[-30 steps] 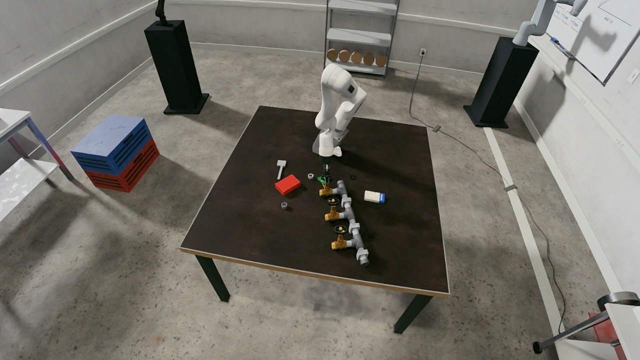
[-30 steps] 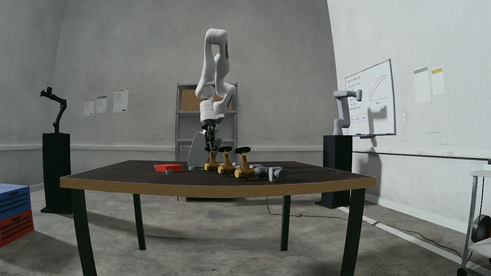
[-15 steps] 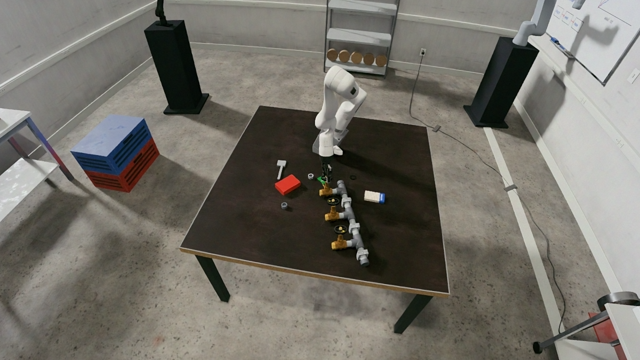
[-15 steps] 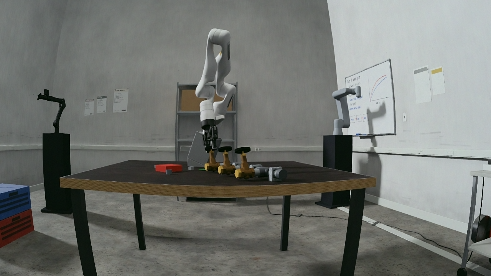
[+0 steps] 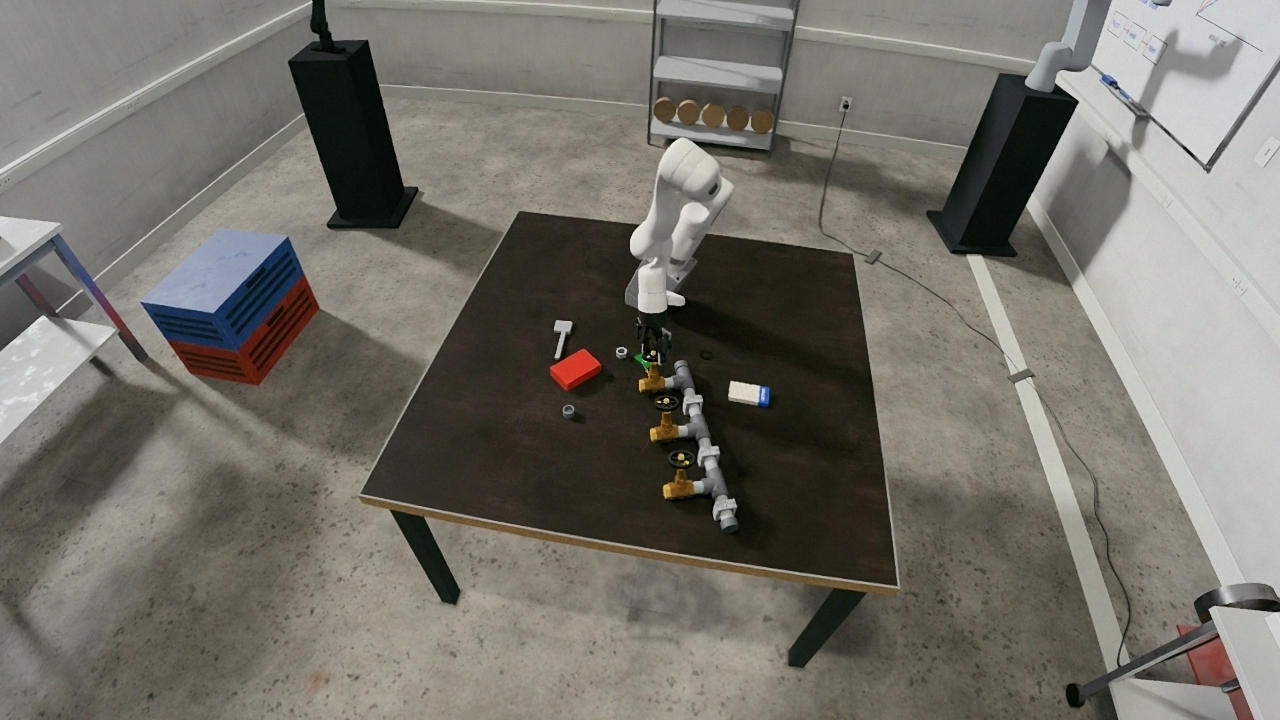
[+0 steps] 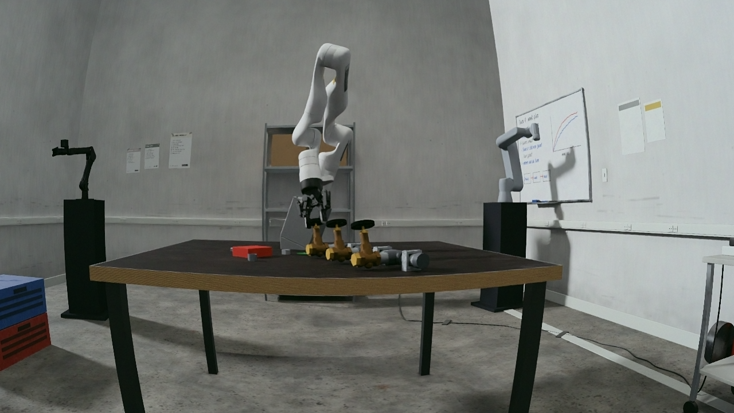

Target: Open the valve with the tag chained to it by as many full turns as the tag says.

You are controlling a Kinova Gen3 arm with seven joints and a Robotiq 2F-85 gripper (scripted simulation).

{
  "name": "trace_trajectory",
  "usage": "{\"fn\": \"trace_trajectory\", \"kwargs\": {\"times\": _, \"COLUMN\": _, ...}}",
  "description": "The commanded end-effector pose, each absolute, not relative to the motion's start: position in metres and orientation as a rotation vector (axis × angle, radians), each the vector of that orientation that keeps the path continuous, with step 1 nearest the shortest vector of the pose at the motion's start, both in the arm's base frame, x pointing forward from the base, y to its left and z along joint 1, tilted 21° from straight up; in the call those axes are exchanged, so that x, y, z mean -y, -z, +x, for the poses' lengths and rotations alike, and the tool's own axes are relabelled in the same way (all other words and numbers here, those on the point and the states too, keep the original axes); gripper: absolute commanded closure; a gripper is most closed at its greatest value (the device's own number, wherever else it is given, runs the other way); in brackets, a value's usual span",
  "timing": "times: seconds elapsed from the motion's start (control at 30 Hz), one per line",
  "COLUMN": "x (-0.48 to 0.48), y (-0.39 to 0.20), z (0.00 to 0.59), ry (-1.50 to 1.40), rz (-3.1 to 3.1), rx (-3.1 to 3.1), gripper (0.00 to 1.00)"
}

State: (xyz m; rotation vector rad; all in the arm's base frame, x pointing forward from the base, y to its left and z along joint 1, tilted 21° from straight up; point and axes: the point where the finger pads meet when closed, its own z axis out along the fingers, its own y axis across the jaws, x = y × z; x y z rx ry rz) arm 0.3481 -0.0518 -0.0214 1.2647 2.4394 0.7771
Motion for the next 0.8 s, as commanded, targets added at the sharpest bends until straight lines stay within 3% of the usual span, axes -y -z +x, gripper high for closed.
{"fn": "trace_trajectory", "kwargs": {"times": 0.0, "x": 0.0521, "y": 0.0213, "z": 0.3484, "ry": -0.736, "rz": 1.08, "rx": -2.486, "gripper": 0.32}}
{"fn": "trace_trajectory", "kwargs": {"times": 0.77, "x": 0.0521, "y": 0.0212, "z": 0.3484, "ry": -0.465, "rz": 0.001, "rx": -2.584, "gripper": 0.32}}
